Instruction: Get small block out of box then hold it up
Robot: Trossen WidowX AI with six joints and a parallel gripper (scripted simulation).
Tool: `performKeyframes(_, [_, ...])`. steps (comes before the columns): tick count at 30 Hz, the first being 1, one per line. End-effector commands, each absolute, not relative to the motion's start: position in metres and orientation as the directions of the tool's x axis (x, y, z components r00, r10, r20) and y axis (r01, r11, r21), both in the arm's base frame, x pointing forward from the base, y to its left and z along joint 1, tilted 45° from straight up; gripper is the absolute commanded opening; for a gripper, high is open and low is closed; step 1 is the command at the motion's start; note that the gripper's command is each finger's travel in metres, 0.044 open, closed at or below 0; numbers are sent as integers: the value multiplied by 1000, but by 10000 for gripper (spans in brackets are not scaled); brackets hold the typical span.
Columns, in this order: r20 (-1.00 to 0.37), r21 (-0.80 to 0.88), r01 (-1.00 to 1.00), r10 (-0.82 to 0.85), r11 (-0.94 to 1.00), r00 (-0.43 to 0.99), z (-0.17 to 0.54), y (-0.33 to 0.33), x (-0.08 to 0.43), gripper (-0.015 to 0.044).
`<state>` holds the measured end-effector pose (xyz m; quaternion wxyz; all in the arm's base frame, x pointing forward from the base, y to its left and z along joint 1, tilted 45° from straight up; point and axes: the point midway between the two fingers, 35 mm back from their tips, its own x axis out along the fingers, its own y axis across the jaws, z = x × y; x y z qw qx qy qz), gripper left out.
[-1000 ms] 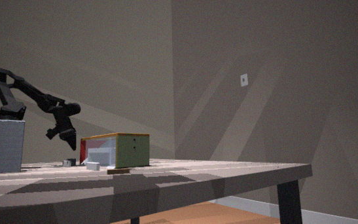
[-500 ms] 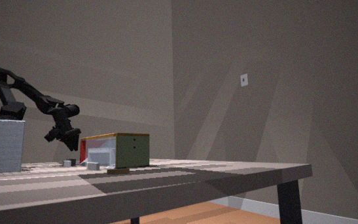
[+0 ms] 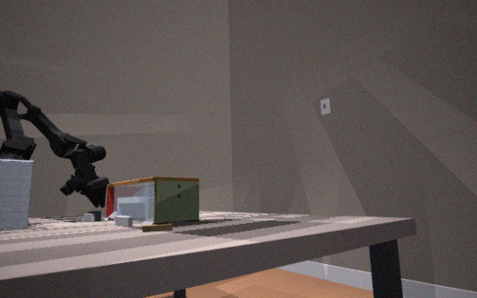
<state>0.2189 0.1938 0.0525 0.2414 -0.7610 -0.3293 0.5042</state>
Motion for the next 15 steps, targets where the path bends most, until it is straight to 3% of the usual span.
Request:
performKeyframes(1, [-613,-698,253,742,-670,272,46,198,217,285])
performKeyframes(15, [-611,-701,252,744,-668,272,31,214,214,285])
